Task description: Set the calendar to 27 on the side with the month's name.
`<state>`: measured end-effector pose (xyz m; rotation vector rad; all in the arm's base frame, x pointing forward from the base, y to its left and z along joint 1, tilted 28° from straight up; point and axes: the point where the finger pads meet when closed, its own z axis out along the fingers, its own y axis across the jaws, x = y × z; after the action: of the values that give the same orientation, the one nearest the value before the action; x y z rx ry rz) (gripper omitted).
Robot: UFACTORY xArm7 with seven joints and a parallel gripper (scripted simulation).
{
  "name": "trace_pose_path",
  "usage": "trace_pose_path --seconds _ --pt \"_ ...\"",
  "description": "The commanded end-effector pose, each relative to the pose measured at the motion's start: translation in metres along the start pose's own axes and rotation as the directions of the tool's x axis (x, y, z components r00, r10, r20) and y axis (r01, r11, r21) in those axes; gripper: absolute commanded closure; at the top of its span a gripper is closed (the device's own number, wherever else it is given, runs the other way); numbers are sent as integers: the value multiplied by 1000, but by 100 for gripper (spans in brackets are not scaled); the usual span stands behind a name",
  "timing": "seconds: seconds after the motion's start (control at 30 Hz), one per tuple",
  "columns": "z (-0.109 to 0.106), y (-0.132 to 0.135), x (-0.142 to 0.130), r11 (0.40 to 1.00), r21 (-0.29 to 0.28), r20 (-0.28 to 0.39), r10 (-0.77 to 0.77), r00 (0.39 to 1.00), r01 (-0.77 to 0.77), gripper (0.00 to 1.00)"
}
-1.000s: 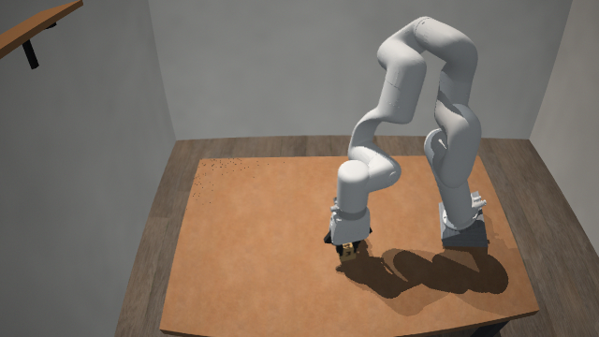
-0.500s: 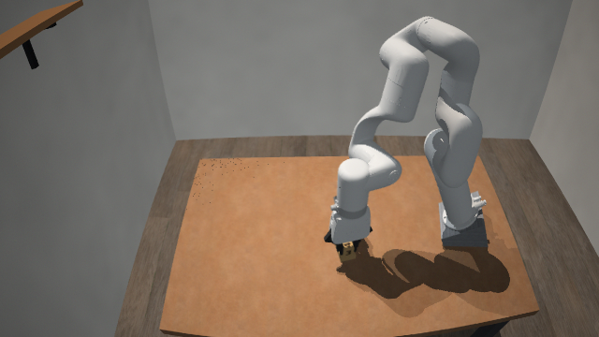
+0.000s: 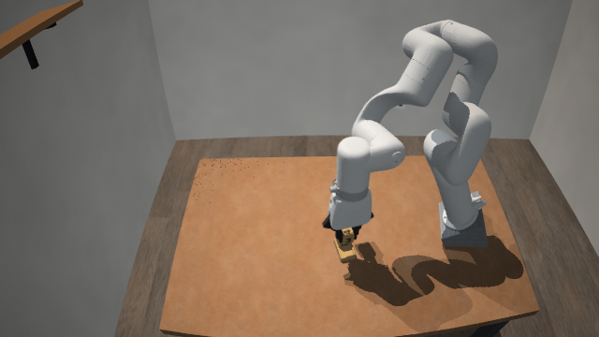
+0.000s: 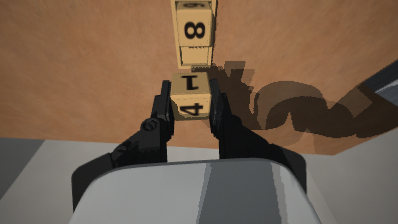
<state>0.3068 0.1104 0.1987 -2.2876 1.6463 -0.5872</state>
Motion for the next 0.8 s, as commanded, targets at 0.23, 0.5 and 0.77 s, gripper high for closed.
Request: trace_pose_path --seconds 0.23,0.5,0.77 --pt "-34 4 2 1000 -6 -3 0 1000 0 71" --pt "-34 4 2 1000 -7 -4 18 1000 -18 71" --pt "-36 5 4 987 -7 -6 163 987 -163 71"
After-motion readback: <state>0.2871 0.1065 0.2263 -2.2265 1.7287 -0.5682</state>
